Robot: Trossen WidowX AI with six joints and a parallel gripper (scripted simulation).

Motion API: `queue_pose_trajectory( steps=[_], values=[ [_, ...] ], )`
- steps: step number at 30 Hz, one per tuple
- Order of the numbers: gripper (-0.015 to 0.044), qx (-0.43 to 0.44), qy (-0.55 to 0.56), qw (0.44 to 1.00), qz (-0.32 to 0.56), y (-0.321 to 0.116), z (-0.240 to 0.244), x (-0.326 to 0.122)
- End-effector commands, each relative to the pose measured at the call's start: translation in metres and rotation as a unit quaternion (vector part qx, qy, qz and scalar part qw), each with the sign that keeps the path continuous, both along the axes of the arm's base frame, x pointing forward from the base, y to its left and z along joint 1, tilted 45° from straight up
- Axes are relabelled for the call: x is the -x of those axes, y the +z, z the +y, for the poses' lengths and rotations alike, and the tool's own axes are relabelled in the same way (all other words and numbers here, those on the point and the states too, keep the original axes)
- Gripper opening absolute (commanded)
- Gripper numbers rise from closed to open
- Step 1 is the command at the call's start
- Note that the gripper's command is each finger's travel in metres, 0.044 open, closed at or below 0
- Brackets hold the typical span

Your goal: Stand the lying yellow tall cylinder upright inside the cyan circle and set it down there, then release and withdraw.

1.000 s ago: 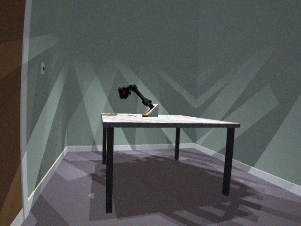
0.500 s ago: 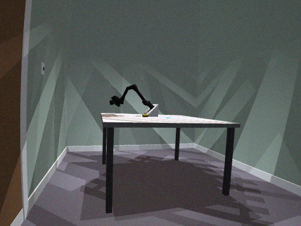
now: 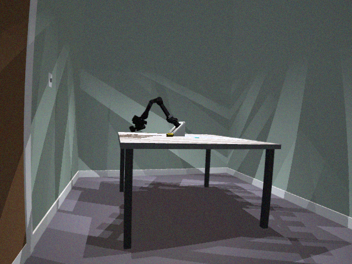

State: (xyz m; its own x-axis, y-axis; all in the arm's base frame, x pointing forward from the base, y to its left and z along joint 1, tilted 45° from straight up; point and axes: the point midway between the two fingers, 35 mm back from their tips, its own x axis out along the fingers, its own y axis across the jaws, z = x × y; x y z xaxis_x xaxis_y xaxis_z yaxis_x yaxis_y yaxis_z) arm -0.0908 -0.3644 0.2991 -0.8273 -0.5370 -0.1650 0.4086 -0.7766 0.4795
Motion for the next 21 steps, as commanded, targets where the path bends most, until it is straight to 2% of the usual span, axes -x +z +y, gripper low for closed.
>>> queue_pose_trajectory(
  steps=[1, 6, 12, 21],
  values=[
    [0.0309, -0.039, 0.092, 0.995, -0.018, -0.019, 0.001, -0.06],
    [0.0309, -0.1, 0.209, 0.972, -0.033, -0.044, 0.019, -0.136],
    [0.0309, -0.176, 0.327, 0.928, -0.035, -0.073, 0.066, -0.21],
    [0.0309, -0.296, 0.456, 0.839, 0.008, -0.116, 0.163, -0.27]
  ],
)
